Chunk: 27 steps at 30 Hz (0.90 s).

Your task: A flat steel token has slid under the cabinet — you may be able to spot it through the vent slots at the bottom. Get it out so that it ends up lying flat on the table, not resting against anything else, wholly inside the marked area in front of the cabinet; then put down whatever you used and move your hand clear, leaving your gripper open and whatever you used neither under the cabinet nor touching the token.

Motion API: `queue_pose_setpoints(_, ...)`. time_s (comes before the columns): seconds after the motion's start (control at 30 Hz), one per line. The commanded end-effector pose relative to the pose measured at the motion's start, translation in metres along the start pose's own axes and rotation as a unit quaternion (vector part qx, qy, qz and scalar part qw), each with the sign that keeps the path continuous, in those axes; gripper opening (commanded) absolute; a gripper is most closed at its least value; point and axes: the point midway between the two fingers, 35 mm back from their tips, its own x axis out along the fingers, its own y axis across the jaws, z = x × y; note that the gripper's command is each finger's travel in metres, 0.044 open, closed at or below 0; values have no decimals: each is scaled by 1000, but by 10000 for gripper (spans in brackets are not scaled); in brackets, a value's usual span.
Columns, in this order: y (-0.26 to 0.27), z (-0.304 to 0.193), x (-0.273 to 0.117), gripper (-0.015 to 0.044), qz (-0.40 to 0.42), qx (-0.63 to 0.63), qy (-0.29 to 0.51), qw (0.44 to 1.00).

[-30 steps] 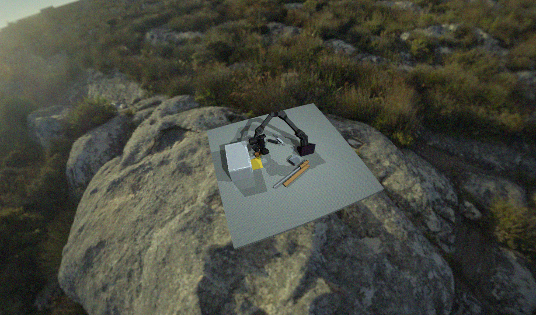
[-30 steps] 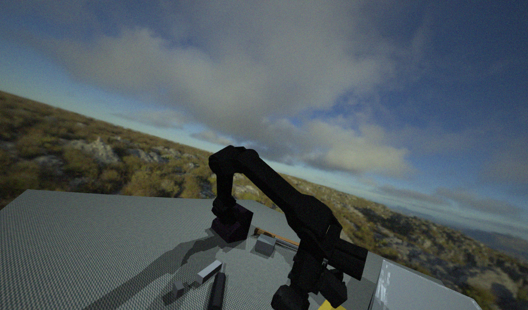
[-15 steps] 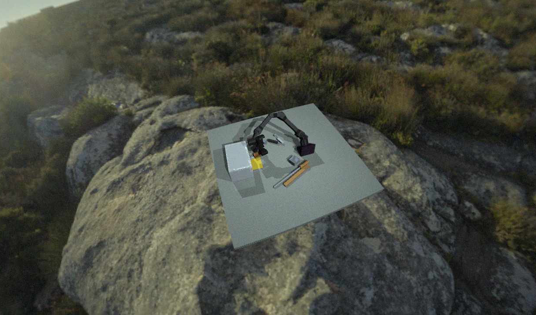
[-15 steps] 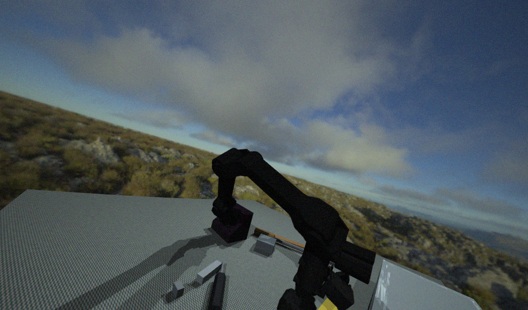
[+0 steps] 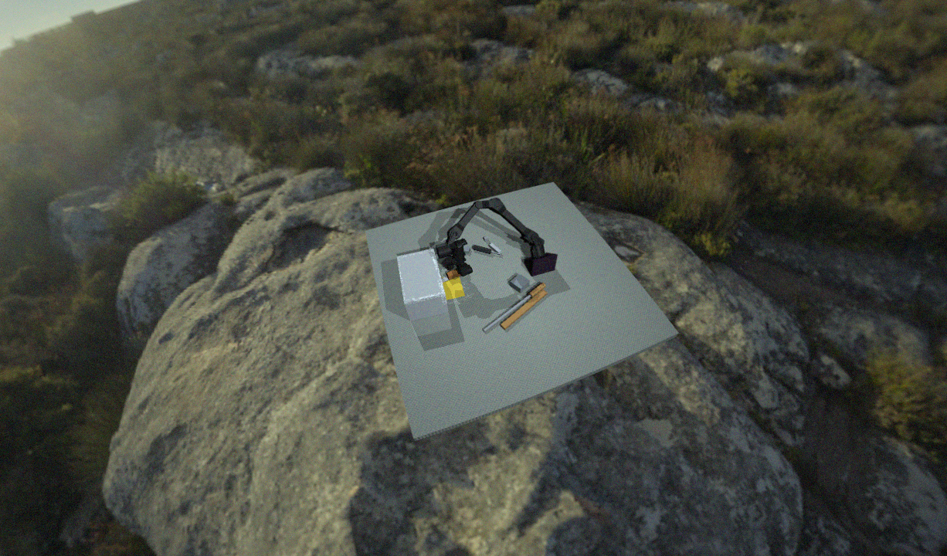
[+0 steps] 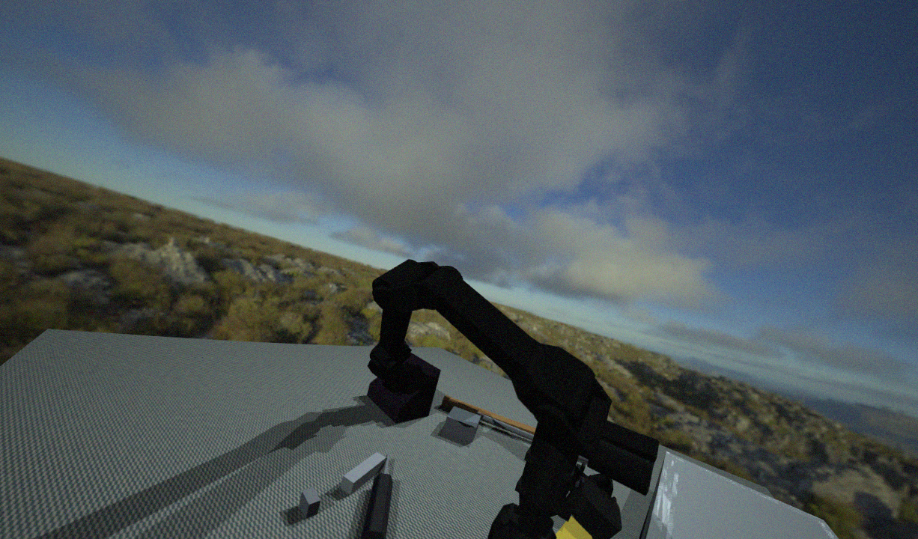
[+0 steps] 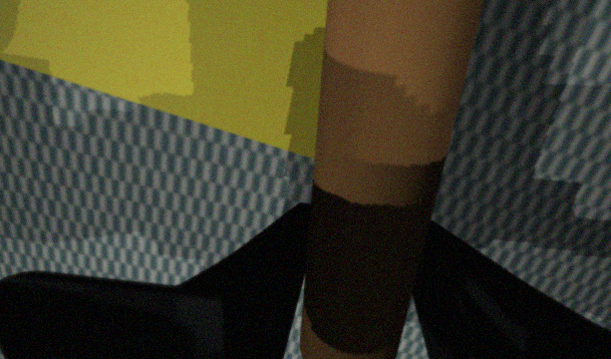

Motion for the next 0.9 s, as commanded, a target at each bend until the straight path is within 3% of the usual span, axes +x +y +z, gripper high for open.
queue_pose_setpoints(0.0, 9, 0, 1, 0, 0, -3, 1, 1000)
queue_pose_setpoints(0.87, 13, -10, 2, 0, 0, -3, 1, 1000)
